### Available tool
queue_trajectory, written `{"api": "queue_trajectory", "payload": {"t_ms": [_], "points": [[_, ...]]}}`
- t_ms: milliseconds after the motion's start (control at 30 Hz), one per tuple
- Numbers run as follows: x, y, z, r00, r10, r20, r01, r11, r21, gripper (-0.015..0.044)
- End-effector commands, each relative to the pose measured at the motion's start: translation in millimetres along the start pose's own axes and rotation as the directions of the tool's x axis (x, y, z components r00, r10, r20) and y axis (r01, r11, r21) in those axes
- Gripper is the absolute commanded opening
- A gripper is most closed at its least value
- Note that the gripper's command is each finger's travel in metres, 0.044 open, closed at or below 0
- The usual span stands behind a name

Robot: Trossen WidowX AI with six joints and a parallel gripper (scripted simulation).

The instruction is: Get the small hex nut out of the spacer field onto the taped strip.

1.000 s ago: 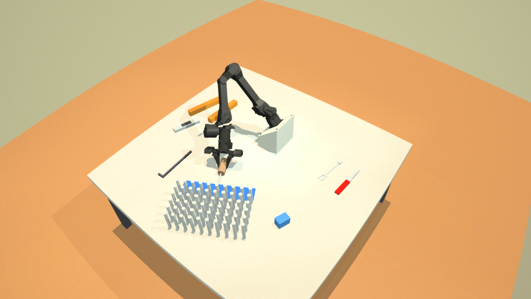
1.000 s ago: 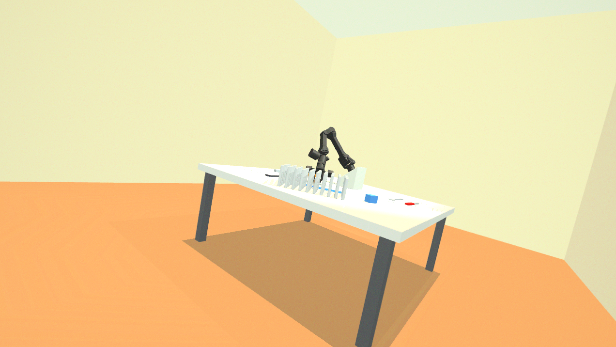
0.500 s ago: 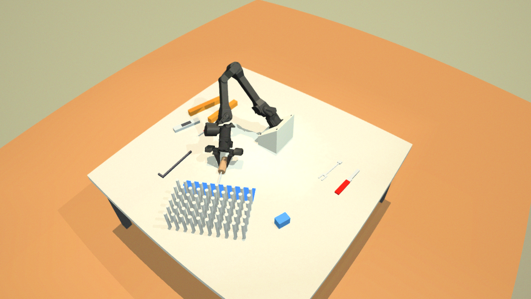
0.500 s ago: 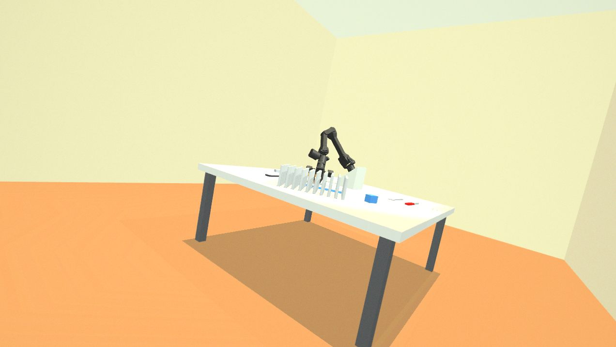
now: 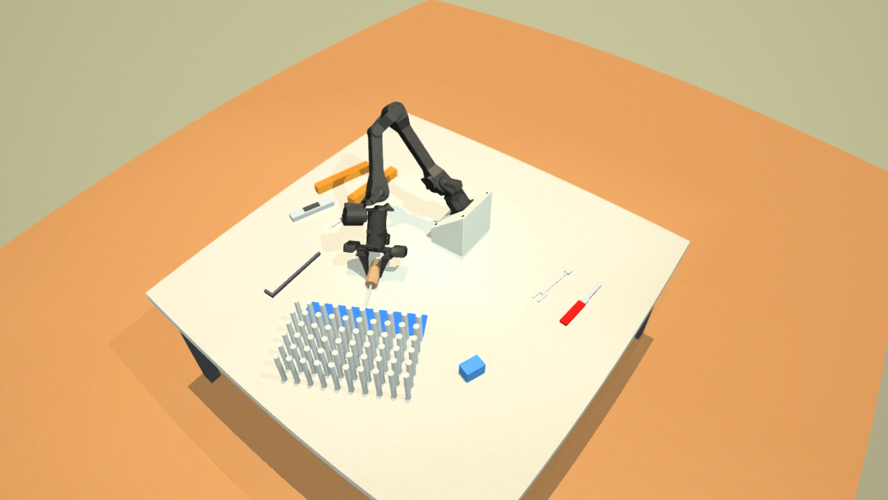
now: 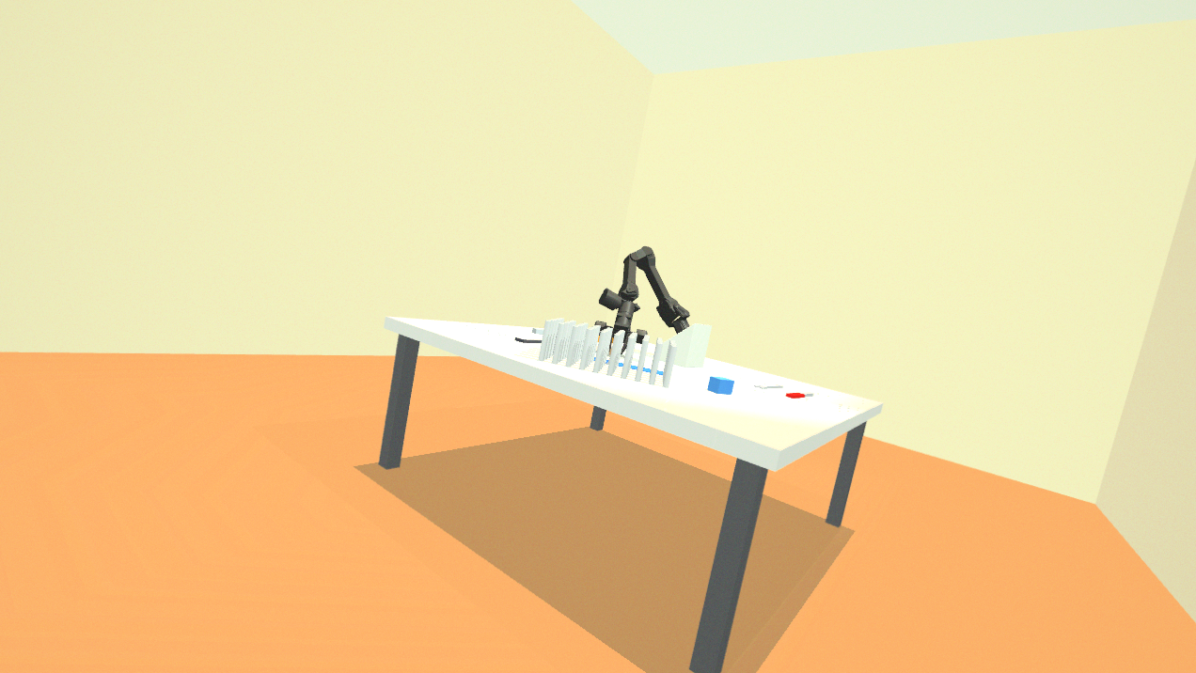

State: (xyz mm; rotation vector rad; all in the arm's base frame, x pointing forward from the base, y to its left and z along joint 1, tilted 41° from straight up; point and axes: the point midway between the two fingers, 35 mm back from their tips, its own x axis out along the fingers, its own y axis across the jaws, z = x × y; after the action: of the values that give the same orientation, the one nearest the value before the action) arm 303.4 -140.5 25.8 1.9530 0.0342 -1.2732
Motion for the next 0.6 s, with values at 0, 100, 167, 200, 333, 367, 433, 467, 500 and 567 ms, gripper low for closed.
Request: {"api": "queue_trajectory", "payload": {"t_ms": [0,100,167,200,333,367,433,467,500,567], "points": [[-2.3,-1.7,2.5,1.000,-0.004,-0.004,0.004,1.000,-0.002,0.0000],[-3.3,-1.6,4.0,1.000,-0.004,-0.004,0.004,1.000,-0.003,0.0000],[-4.0,-1.6,5.0,1.000,-0.004,-0.004,0.004,1.000,-0.003,0.0000],[-4.3,-1.6,5.5,1.000,-0.004,-0.004,0.004,1.000,-0.003,0.0000],[-5.7,-1.6,7.6,1.000,-0.004,-0.003,0.004,1.000,-0.003,0.0000],[-6.0,-1.6,8.1,1.000,-0.004,-0.003,0.004,1.000,-0.003,0.0000],[-6.7,-1.6,9.1,1.000,-0.004,-0.003,0.004,1.000,-0.003,0.0000],[-7.0,-1.6,9.6,1.000,-0.004,-0.003,0.004,1.000,-0.003,0.0000],[-7.4,-1.6,10.1,1.000,-0.004,-0.003,0.004,1.000,-0.003,0.0000],[-8.1,-1.6,11.1,1.000,-0.004,-0.003,0.004,1.000,-0.003,0.0000]]}}
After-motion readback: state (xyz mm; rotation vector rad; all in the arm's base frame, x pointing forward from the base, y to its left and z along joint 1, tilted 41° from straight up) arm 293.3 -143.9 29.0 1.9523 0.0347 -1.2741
